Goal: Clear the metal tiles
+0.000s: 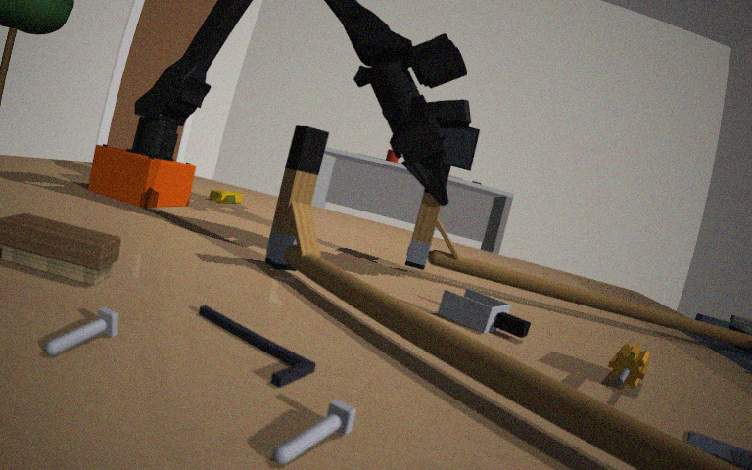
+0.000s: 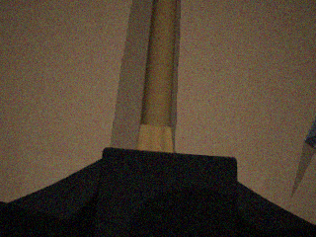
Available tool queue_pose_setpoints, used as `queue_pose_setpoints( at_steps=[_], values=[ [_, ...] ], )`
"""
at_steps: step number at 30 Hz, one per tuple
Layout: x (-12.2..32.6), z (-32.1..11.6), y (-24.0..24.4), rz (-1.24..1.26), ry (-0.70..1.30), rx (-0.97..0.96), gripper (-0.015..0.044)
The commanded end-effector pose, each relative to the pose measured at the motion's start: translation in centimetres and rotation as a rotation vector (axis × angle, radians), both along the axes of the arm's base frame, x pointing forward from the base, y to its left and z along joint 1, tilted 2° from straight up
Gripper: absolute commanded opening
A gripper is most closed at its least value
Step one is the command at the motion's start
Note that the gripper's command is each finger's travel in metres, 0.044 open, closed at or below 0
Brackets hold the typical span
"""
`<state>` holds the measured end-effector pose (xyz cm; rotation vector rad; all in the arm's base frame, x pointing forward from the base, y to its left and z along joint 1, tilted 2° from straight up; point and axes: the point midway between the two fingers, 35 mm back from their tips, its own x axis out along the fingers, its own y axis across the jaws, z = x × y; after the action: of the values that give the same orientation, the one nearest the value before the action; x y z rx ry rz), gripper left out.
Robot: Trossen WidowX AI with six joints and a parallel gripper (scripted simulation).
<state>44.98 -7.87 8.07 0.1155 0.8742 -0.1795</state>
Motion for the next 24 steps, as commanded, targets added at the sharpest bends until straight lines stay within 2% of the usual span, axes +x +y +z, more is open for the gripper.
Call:
queue_pose_setpoints(
  at_steps=[1, 24],
  values=[
    [-0.4, 0.8, 0.0, -0.005, -0.023, -0.004, 0.0000],
    [-3.4, 0.6, 0.6, -0.005, -0.024, -0.004, 0.0000]
  ],
)
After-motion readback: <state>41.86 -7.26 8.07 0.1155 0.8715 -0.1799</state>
